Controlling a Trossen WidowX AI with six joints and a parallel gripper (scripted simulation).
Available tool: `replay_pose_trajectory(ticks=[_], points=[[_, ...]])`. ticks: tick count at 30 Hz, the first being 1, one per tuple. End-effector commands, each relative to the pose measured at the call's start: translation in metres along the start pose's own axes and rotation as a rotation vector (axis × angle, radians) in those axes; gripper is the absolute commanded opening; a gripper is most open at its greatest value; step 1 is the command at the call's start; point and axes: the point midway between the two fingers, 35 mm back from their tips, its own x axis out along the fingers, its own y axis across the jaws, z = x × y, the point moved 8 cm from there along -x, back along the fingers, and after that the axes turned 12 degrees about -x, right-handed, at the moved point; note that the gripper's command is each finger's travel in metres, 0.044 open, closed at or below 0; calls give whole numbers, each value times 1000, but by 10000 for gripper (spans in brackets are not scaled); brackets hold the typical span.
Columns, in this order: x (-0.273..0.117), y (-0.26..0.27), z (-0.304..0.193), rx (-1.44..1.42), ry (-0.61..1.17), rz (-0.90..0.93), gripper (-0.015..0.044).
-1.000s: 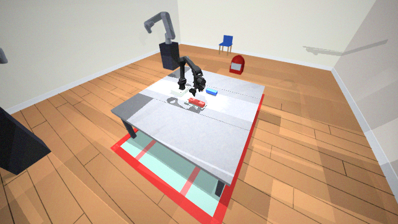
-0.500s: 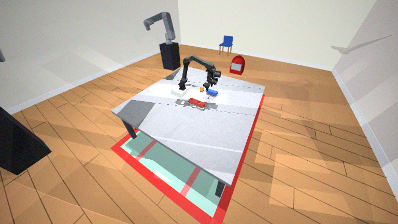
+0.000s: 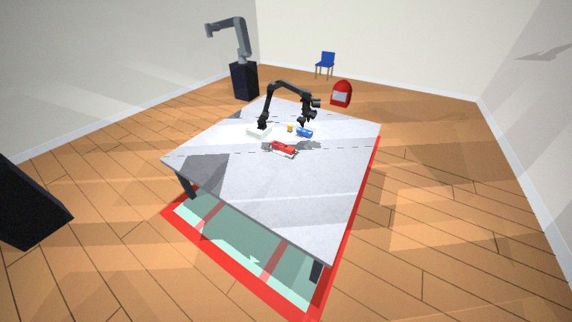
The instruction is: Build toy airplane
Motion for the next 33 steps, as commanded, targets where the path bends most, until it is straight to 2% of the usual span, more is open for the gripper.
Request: replay_pose_trajectory(ticks=[1,33], points=[[22,1,-3,6,23,-7,440],[67,1,-3,6,23,-7,440]])
